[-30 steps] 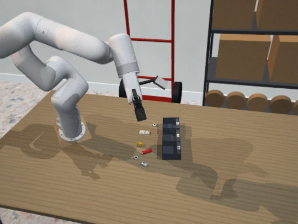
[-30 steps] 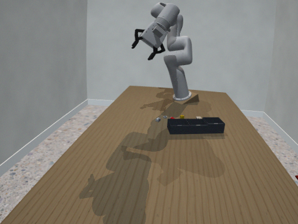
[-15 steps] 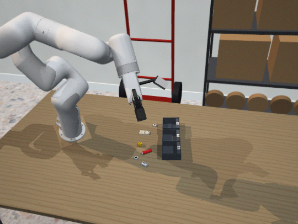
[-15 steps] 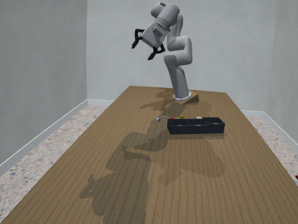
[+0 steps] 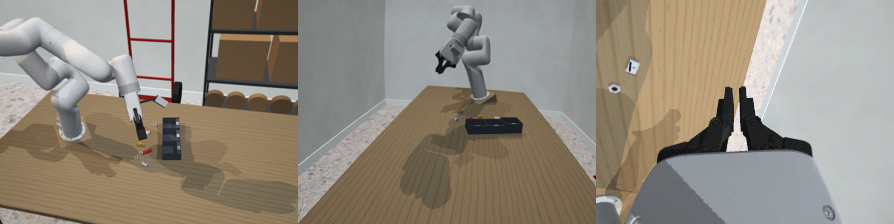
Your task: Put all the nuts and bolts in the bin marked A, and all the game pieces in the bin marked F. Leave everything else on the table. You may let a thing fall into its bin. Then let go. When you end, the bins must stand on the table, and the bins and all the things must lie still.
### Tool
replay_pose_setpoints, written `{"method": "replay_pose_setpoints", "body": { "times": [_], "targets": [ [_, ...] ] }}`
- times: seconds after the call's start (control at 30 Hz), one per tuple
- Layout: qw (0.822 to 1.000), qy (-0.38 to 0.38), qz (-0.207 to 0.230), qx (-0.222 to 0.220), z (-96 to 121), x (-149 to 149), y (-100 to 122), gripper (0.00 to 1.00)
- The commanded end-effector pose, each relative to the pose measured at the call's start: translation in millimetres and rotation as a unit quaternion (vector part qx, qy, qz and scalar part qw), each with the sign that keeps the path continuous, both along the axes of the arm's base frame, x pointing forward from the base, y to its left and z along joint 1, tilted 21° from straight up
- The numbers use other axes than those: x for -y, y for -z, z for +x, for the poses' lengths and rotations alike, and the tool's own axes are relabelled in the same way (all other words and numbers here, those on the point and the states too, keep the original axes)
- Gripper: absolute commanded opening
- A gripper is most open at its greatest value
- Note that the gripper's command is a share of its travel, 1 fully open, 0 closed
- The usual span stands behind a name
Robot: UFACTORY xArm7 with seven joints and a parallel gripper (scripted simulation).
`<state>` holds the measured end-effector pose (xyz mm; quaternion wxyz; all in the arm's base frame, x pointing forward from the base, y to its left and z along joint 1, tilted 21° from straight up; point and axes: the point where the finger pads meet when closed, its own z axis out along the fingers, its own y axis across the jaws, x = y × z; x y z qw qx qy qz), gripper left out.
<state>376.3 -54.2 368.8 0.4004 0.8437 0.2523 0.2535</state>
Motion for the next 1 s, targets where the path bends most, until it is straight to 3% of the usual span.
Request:
{"method": "replay_pose_setpoints", "body": {
  "times": [0.0, 0.1, 0.27, 0.33, 0.53, 0.67, 0.73, 0.83, 0.9, 0.97],
  "targets": [
    [1.000, 0.000, -0.003, 0.008, 14.1, 8.3, 27.6, 0.07],
    [1.000, 0.000, -0.003, 0.008, 14.1, 8.3, 27.6, 0.07],
    [0.996, 0.036, 0.076, -0.007, 4.2, -23.7, 37.5, 0.07],
    [0.996, 0.036, 0.076, -0.007, 3.9, -24.9, 38.1, 0.07],
    [0.986, 0.071, 0.148, -0.029, -5.5, -57.3, 52.5, 0.07],
    [0.986, 0.071, 0.148, -0.029, -7.0, -62.0, 54.6, 0.07],
    [0.978, 0.087, 0.182, -0.044, -12.7, -76.5, 60.8, 0.07],
    [0.978, 0.087, 0.182, -0.044, -15.1, -82.8, 63.6, 0.07],
    [0.969, 0.104, 0.214, -0.063, -21.7, -97.0, 69.4, 0.07],
    [0.969, 0.104, 0.214, -0.063, -25.3, -104.8, 72.6, 0.07]
  ]
}}
